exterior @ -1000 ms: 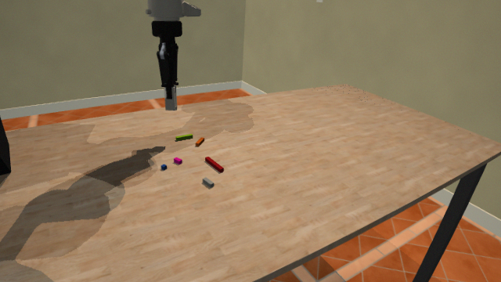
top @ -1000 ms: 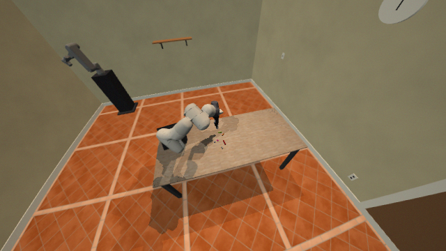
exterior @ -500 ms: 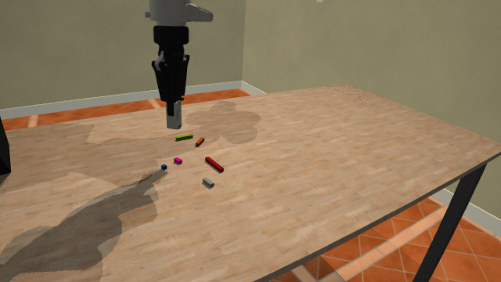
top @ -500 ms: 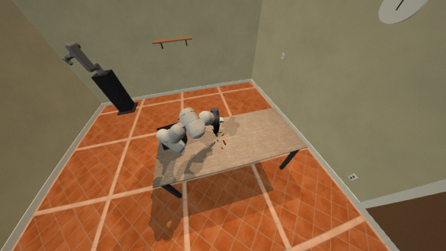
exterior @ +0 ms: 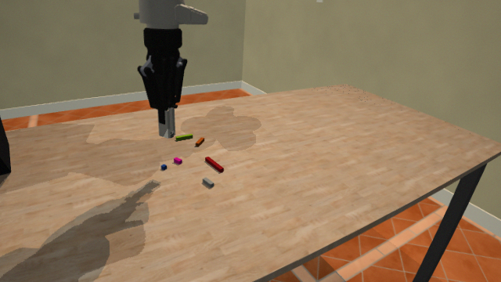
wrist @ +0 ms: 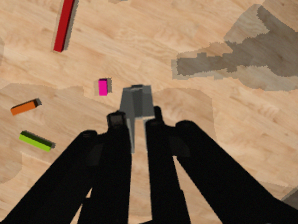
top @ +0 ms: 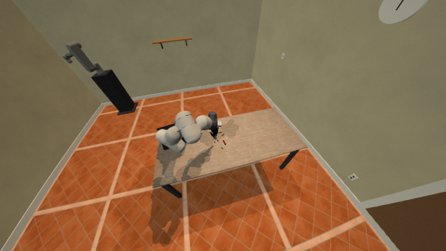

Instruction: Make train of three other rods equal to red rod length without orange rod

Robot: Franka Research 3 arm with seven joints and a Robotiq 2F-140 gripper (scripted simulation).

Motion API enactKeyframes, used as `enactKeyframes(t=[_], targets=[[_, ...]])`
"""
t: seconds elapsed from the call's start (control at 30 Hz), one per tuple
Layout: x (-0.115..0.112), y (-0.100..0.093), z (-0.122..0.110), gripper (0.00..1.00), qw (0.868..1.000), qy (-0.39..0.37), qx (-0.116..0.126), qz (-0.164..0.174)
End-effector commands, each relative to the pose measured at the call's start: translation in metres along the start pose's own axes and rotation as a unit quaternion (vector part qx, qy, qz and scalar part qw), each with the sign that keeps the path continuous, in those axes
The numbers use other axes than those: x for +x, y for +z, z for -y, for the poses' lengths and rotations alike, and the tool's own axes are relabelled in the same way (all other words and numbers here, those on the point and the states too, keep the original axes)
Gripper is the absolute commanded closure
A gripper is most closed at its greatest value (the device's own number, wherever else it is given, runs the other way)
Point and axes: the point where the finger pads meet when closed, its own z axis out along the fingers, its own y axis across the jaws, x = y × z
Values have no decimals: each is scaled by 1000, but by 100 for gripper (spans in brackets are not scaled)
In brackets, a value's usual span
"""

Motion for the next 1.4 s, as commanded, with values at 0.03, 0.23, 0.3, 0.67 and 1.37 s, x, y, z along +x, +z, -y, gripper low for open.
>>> enactKeyframes(t=[0.03, 0.23, 0.3, 0.67, 1.37], targets=[[-1, -1, 2, 97, 999, 33, 8, -2], [-1, 0, 2, 97, 999, 33, 8, -2], [-1, 2, 2, 97, 999, 33, 8, -2], [0, 31, 3, 97, 999, 33, 8, -2], [1, 86, 3, 97, 999, 33, 8, -2]])
